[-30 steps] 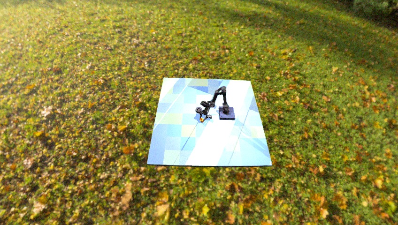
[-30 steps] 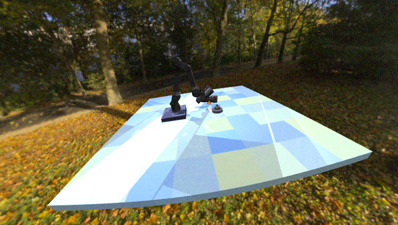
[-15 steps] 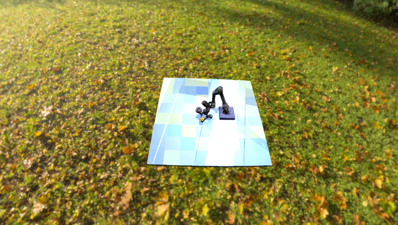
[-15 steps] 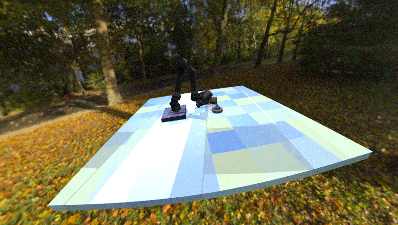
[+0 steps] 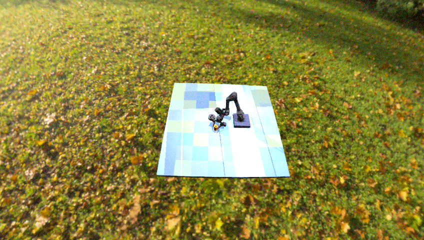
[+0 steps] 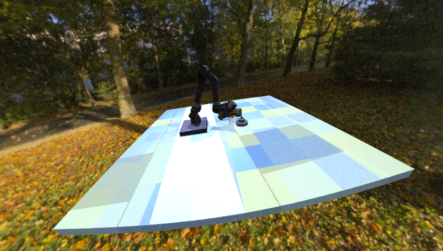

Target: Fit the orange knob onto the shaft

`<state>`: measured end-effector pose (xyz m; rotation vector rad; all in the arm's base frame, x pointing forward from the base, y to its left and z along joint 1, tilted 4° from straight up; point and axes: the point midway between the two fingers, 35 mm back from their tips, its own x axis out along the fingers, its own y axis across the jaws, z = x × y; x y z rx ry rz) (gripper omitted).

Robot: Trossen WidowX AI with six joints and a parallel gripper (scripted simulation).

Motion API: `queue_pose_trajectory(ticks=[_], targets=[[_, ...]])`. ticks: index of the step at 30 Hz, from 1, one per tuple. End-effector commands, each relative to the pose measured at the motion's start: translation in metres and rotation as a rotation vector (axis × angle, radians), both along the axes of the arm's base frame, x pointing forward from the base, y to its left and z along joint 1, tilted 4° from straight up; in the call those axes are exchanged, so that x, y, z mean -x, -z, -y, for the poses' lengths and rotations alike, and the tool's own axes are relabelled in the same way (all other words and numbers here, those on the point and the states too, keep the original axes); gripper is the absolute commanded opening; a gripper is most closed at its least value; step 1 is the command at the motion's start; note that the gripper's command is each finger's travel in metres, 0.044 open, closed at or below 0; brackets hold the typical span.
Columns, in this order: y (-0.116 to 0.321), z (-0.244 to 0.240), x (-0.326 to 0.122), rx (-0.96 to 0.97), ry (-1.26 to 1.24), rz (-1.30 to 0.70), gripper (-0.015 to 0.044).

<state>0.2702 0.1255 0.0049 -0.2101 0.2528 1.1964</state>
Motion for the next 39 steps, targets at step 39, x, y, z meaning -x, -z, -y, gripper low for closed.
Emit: queue_pose_trajectory(ticks=[39], targets=[[-0.079,-0.008,-0.006,0.025,0.011,-0.026,0.044]])
